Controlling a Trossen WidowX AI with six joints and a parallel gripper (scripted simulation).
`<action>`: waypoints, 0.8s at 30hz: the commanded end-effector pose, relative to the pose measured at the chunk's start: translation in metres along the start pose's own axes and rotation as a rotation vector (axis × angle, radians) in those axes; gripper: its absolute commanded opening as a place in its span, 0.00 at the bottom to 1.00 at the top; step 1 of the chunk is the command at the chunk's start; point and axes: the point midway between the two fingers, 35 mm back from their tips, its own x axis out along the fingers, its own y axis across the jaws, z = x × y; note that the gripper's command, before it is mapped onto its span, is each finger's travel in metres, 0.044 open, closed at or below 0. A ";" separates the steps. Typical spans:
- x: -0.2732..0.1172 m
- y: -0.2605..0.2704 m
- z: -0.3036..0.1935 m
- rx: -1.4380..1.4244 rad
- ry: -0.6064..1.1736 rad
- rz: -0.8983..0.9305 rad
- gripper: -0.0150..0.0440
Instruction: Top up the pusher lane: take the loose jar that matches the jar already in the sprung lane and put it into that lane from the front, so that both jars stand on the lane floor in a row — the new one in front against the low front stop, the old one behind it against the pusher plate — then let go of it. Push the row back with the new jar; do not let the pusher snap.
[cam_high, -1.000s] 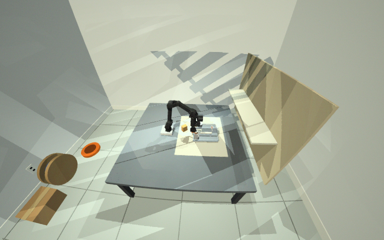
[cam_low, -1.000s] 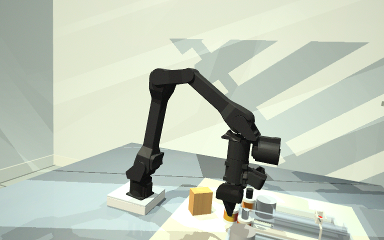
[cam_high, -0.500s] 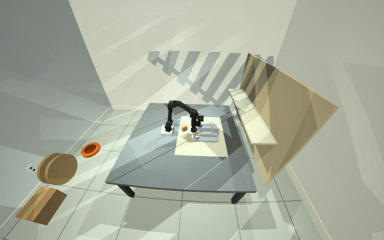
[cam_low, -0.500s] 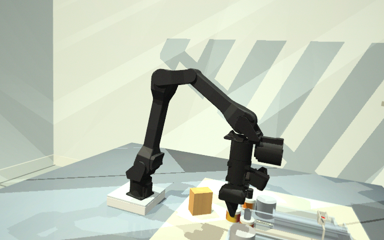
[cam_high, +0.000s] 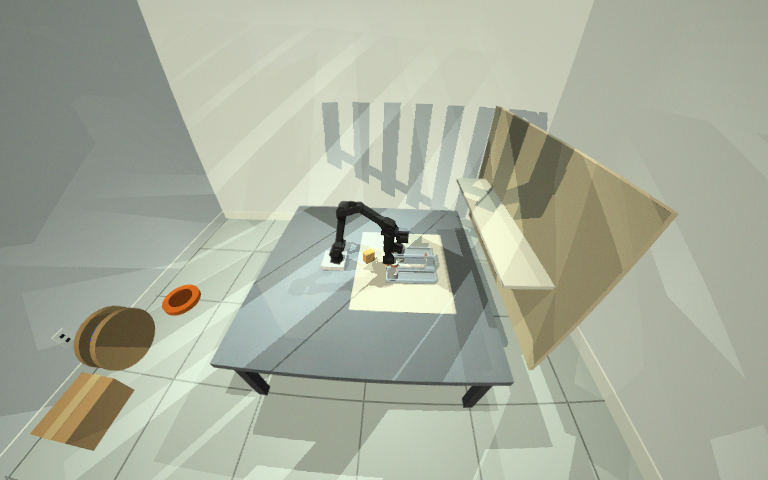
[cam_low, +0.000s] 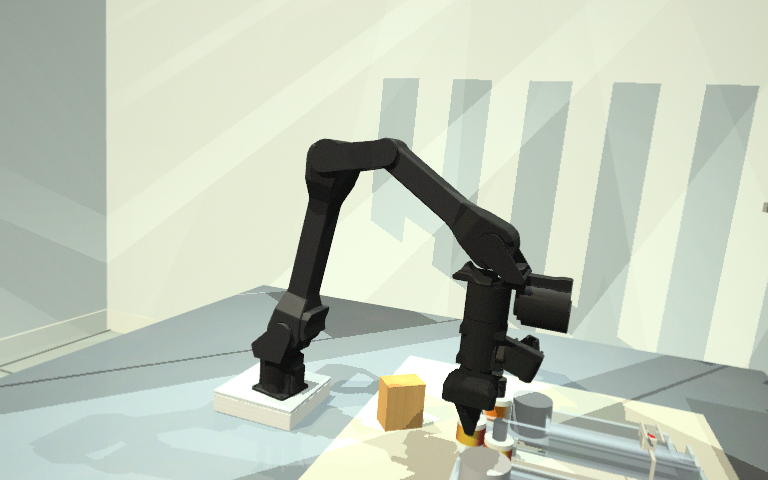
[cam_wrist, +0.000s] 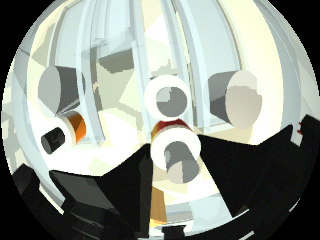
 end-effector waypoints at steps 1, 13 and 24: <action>-0.001 0.000 0.008 0.006 -0.016 -0.002 0.25; -0.001 0.000 0.014 0.006 -0.017 -0.002 0.25; -0.002 0.000 0.019 0.006 -0.017 -0.002 0.25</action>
